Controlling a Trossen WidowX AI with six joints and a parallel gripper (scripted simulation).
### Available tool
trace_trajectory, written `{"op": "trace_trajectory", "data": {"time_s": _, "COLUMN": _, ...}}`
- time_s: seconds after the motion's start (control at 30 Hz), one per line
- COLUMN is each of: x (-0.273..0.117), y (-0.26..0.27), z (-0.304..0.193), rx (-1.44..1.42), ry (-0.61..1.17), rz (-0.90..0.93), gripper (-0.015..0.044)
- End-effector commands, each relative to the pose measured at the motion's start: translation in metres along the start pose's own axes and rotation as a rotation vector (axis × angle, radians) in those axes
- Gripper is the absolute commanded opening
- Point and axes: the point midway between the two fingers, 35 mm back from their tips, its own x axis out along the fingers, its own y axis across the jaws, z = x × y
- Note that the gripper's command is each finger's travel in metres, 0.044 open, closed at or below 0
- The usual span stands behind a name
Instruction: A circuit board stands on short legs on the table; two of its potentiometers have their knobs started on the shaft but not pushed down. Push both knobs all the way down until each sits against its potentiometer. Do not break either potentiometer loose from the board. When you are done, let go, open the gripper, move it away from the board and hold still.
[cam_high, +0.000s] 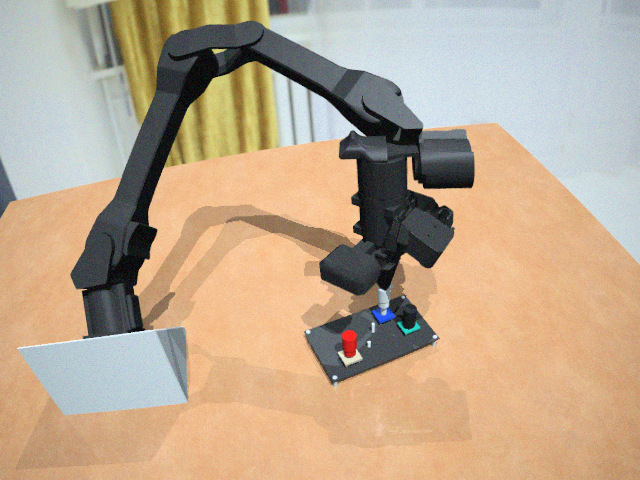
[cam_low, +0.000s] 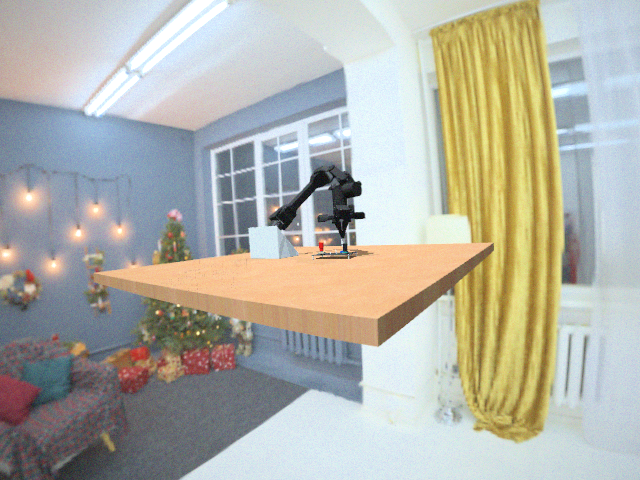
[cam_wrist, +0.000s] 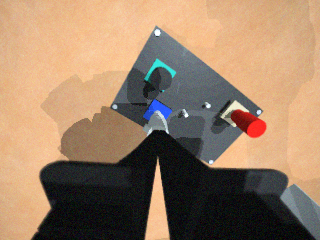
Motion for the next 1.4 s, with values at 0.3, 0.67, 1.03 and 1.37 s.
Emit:
{"op": "trace_trajectory", "data": {"time_s": 0.3, "x": 0.0149, "y": 0.0025, "z": -0.0014, "rx": -0.015, "ry": 0.013, "rz": -0.008, "gripper": 0.0000}}
{"op": "trace_trajectory", "data": {"time_s": 0.67, "x": 0.0174, "y": 0.0025, "z": -0.0015, "rx": -0.015, "ry": 0.013, "rz": -0.008, "gripper": 0.0000}}
{"op": "trace_trajectory", "data": {"time_s": 1.03, "x": 0.0182, "y": 0.0025, "z": -0.0015, "rx": -0.015, "ry": 0.013, "rz": -0.008, "gripper": 0.0000}}
{"op": "trace_trajectory", "data": {"time_s": 1.37, "x": 0.0182, "y": 0.0025, "z": -0.0015, "rx": -0.015, "ry": 0.013, "rz": -0.008, "gripper": 0.0000}}
